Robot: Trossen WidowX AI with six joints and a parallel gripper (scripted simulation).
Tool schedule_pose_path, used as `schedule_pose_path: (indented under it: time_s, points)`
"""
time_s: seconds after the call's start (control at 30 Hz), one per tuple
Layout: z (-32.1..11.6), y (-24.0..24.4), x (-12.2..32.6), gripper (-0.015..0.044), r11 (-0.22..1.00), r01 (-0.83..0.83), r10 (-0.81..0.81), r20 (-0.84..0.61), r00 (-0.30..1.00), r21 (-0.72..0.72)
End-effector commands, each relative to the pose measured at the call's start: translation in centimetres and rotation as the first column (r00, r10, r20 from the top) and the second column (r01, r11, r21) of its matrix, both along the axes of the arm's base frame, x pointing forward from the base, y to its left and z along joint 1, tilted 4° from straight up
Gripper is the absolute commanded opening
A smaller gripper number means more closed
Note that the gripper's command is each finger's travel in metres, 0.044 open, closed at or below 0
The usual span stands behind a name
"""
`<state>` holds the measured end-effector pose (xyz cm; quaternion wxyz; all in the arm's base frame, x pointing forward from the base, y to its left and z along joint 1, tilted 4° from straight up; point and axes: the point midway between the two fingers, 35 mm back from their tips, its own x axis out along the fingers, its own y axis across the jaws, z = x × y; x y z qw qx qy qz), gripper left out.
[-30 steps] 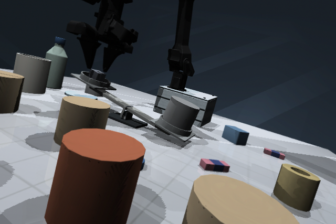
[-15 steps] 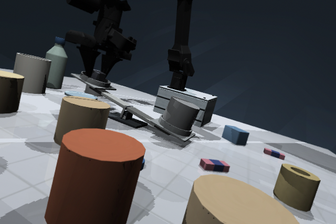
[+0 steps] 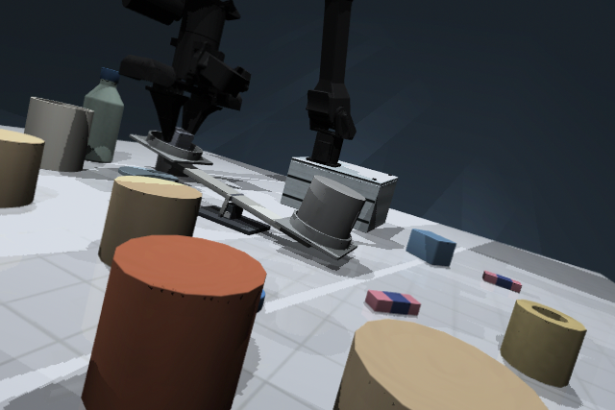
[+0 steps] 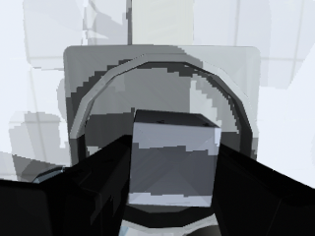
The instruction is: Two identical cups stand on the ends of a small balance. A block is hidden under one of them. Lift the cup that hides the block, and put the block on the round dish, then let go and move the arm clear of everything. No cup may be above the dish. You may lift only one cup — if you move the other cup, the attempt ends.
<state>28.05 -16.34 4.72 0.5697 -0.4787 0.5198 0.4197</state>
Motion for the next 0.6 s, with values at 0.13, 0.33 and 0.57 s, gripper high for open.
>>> schedule_pose_path:
  time_s: [0.13,0.33,0.57]
  points:
    - [3.7,-0.2,0.2,0.0000,1.000,0.004,-0.004,0.013,1.000,-0.003]
    - [7.2,-0.1,-0.5,0.0000,1.000,-0.005,0.005,0.002,1.000,-0.003]
    - [9.2,0.1,-1.1,0.0000,1.000,-0.011,0.011,-0.005,1.000,-0.003]
